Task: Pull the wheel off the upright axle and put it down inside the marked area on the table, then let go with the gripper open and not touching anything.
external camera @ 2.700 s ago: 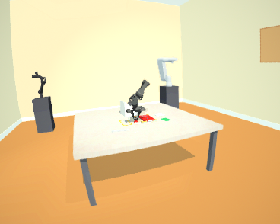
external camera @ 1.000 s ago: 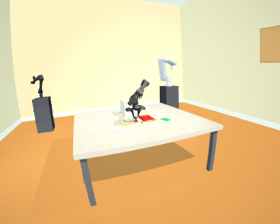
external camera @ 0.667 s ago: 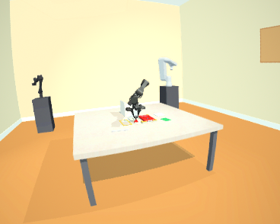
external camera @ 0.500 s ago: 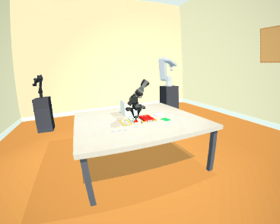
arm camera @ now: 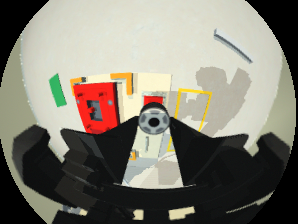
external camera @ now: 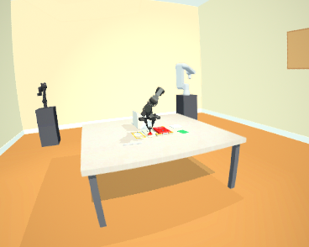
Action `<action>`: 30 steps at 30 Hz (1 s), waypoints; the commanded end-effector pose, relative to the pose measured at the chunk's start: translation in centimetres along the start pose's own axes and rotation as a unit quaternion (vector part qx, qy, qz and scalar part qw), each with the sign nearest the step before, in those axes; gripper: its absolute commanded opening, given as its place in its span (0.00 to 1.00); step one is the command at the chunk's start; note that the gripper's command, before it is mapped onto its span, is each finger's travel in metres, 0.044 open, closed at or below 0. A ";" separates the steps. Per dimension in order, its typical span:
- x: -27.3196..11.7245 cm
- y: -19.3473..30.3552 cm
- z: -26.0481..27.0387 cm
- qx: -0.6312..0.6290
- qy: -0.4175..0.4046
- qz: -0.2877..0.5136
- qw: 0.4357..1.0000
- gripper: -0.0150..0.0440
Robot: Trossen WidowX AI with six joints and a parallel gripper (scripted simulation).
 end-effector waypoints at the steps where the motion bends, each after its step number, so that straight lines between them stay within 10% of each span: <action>1: -0.3 -0.1 0.0 -0.002 0.001 -0.001 1.000 0.25; 30: -3.5 2.9 -3.0 0.001 0.004 0.000 1.000 0.25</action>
Point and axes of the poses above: the point midway between the two fingers, 35 mm back from their tips, its own x axis out along the fingers, its own z axis across the jaws, y = z × x, the point moved 9 cm from there along -x, back along the fingers, and after that the axes turned 14 degrees about -x, right-handed, at the moved point
